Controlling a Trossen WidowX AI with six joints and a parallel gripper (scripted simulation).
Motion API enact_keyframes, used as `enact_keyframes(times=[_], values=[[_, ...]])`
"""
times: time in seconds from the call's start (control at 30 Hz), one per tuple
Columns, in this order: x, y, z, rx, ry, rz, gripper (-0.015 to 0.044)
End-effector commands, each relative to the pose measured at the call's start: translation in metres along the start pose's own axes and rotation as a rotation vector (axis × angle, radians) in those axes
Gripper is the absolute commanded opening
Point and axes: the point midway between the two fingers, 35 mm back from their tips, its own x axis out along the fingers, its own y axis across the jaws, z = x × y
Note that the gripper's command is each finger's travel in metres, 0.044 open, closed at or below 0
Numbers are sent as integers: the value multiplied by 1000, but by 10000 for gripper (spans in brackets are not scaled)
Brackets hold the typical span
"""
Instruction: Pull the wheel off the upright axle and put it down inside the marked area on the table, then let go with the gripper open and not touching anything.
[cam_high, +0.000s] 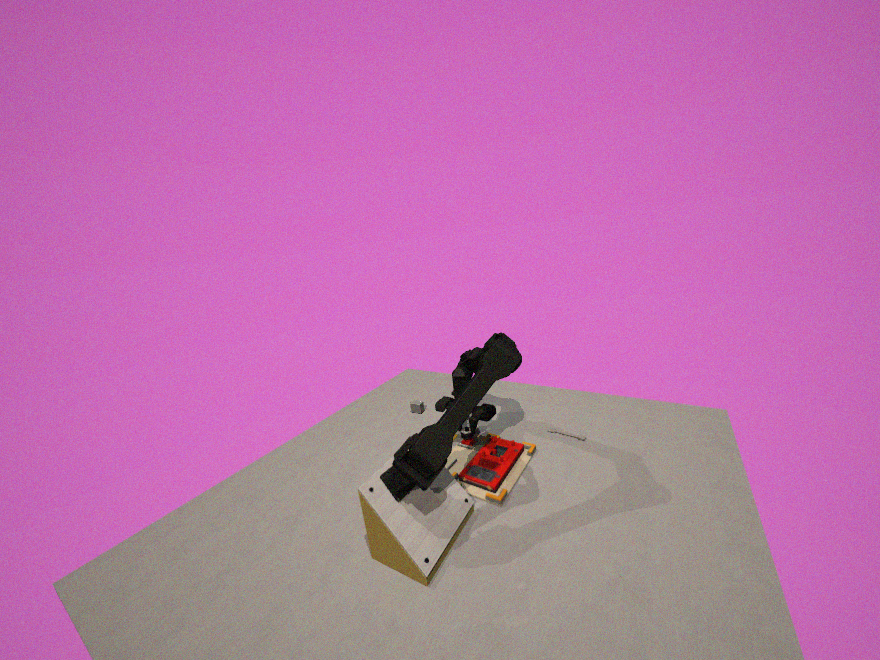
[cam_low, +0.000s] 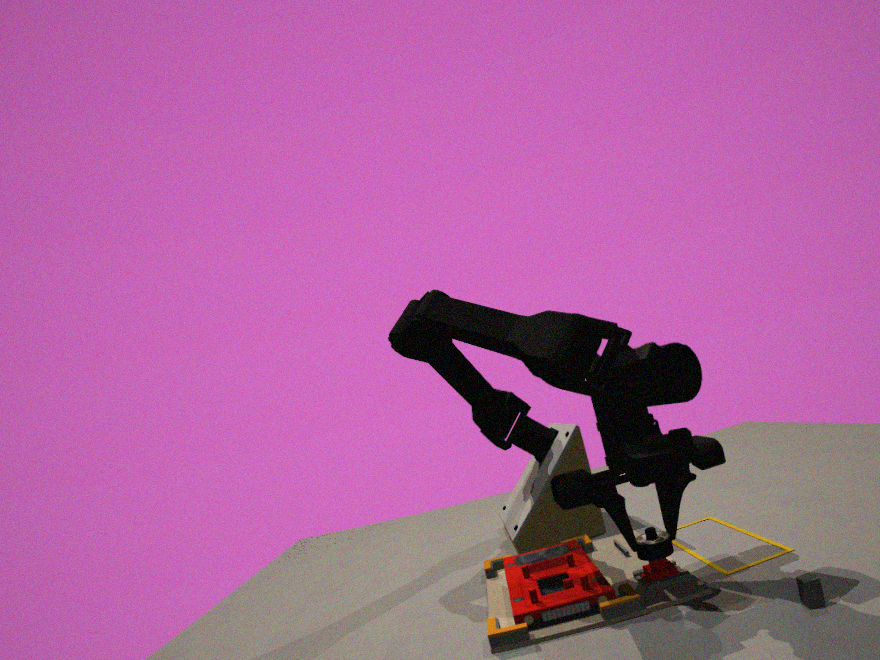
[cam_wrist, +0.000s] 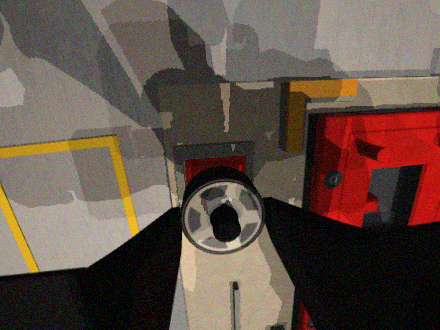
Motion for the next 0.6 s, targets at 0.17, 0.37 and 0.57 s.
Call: enact_keyframes(times=[0.17,0.37,0.57], values=[[-21,3,-1,-23,-22,5,0],[-23,3,-1,-23,-22,4,0],[-25,3,-1,-23,-23,4,0]])
